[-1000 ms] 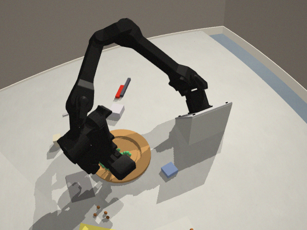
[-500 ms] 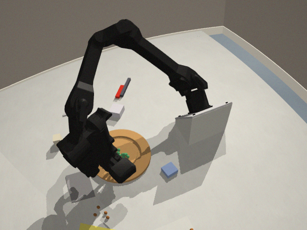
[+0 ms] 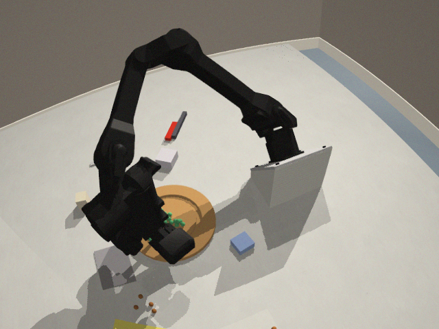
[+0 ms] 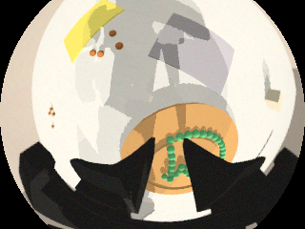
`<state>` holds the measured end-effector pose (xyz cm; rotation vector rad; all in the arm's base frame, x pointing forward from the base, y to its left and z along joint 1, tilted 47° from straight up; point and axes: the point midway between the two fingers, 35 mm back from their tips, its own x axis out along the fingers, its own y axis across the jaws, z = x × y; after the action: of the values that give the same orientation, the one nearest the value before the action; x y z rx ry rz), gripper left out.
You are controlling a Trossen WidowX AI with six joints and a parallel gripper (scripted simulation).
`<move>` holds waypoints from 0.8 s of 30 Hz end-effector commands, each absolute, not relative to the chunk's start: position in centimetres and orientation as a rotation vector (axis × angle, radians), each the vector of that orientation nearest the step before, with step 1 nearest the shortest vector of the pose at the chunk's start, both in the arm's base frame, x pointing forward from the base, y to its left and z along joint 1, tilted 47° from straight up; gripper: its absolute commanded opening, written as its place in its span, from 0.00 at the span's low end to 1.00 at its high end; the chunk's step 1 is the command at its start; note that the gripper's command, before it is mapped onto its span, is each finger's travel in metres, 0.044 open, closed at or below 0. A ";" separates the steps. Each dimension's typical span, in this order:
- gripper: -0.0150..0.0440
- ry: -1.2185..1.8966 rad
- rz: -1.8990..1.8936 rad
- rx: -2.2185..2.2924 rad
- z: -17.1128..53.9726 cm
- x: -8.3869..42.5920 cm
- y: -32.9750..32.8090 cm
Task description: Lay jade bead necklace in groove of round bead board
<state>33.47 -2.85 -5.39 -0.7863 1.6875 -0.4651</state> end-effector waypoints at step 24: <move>1.00 1.694 -0.462 -0.790 -5.0 33.5 -2.5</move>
<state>33.47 -2.57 -5.02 -0.7968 1.6944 -0.4616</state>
